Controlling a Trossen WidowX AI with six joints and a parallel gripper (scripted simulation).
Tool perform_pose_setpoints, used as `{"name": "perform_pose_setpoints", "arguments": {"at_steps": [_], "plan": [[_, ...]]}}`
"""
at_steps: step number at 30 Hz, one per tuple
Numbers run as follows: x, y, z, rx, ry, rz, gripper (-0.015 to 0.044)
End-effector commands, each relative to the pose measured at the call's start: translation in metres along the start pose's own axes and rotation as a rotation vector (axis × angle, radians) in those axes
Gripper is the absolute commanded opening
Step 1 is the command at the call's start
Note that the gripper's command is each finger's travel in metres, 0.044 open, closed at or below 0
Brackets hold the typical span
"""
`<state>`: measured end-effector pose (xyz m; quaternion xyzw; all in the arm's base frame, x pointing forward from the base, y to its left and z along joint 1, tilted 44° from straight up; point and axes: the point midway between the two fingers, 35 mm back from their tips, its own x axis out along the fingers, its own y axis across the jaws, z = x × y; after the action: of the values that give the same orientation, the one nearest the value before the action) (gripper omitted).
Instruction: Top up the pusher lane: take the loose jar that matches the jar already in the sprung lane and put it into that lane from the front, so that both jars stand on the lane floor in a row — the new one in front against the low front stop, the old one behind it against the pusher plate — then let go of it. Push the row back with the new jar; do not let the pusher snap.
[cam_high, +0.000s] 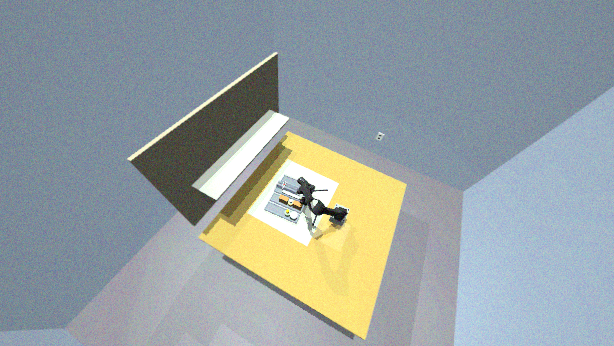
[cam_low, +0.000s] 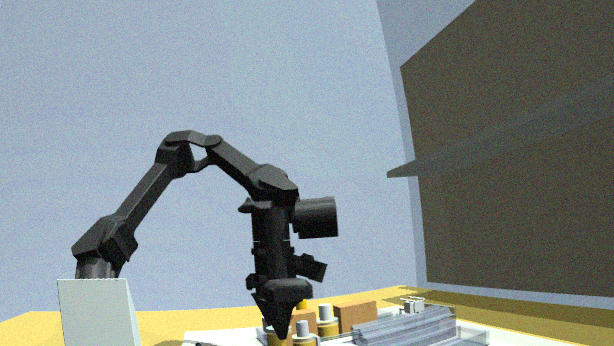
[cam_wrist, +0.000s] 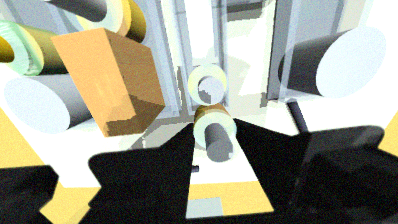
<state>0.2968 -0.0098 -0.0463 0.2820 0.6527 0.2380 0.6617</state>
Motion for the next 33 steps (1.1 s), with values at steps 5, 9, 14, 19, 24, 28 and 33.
{"name": "perform_pose_setpoints", "arguments": {"at_steps": [5, 9, 14, 19, 24, 28, 33], "plan": [[-0.004, 0.001, 0.012, -0.015, -0.025, 0.001, 0.0], [-0.004, 0.001, 0.013, -0.015, -0.025, 0.001, 0.0], [-0.004, 0.001, 0.015, -0.016, -0.025, 0.001, 0.0], [-0.005, 0.001, 0.017, -0.016, -0.025, 0.001, 0.0], [-0.005, 0.001, 0.019, -0.016, -0.025, 0.001, 0.0], [-0.006, 0.001, 0.02, -0.016, -0.025, 0.001, 0.0], [-0.006, 0.001, 0.022, -0.016, -0.025, 0.001, 0.0]]}}
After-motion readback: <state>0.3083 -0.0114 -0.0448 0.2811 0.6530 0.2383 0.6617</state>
